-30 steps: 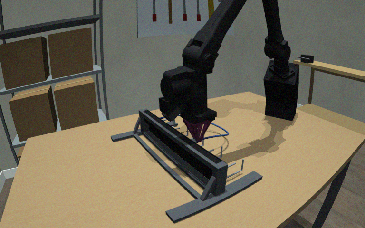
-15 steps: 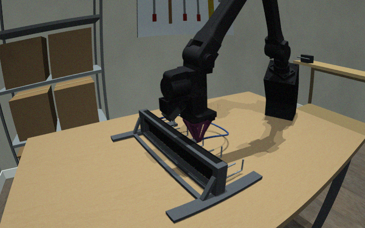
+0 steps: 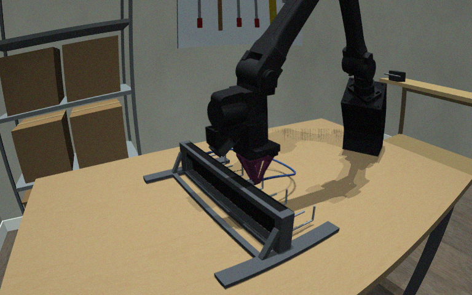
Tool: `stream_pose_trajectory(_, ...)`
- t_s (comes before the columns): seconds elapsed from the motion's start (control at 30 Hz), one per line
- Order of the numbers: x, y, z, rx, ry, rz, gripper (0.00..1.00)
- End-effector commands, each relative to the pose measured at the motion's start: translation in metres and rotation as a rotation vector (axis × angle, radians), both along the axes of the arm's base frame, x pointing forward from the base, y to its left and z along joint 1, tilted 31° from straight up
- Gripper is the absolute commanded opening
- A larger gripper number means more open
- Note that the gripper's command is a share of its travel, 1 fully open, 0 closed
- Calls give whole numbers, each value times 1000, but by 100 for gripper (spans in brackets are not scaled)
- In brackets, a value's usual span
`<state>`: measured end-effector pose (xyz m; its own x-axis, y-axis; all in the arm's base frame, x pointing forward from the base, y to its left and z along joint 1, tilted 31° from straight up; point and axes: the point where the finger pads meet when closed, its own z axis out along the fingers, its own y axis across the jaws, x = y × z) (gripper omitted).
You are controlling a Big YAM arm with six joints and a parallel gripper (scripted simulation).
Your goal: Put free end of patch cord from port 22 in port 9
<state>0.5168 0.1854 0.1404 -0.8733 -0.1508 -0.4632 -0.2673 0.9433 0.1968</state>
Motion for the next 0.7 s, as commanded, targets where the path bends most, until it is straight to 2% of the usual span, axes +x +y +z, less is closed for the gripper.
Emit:
stream_pose_trajectory(0.0, 13, -1, 33, 17, -53, -13, 0)
stream_pose_trajectory(0.67, 18, 2, 43, 24, -77, -9, 0)
